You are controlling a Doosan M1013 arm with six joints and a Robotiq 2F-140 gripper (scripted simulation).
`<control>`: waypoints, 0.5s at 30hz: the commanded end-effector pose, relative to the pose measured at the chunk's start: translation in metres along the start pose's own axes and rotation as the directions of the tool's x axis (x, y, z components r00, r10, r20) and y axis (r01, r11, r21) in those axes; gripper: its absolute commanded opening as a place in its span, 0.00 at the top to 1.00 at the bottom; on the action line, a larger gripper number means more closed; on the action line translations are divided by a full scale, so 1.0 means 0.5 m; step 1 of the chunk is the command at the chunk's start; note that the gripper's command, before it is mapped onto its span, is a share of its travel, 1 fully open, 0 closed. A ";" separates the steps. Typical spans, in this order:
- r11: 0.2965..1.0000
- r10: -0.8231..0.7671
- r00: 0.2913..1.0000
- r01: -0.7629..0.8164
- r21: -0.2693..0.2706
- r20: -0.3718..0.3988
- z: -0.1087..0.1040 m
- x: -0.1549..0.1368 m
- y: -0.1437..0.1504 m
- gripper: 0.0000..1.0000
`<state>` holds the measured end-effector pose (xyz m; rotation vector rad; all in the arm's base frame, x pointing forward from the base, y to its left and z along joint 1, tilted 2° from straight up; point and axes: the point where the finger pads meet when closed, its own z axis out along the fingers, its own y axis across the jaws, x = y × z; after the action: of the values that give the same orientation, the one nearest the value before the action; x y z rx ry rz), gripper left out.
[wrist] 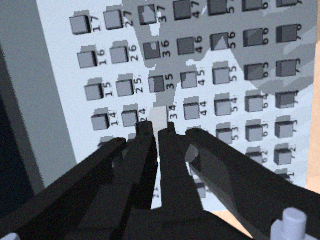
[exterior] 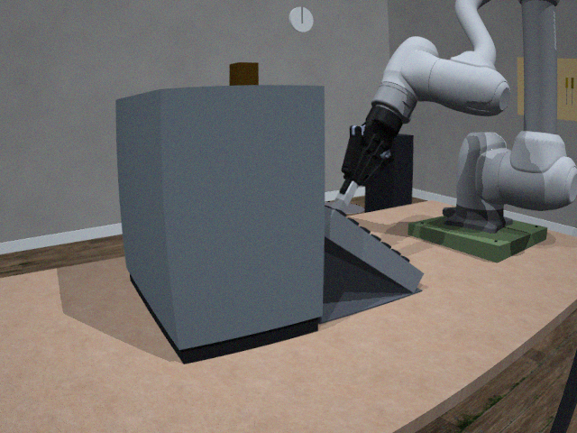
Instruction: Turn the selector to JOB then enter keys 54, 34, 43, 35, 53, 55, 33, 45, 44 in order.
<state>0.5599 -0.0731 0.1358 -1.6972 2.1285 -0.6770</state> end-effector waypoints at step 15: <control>1.000 0.000 1.000 0.000 0.000 0.000 -0.030 0.000 0.000 1.00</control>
<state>0.5520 -0.0708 0.1478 -1.6974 2.1289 -0.6766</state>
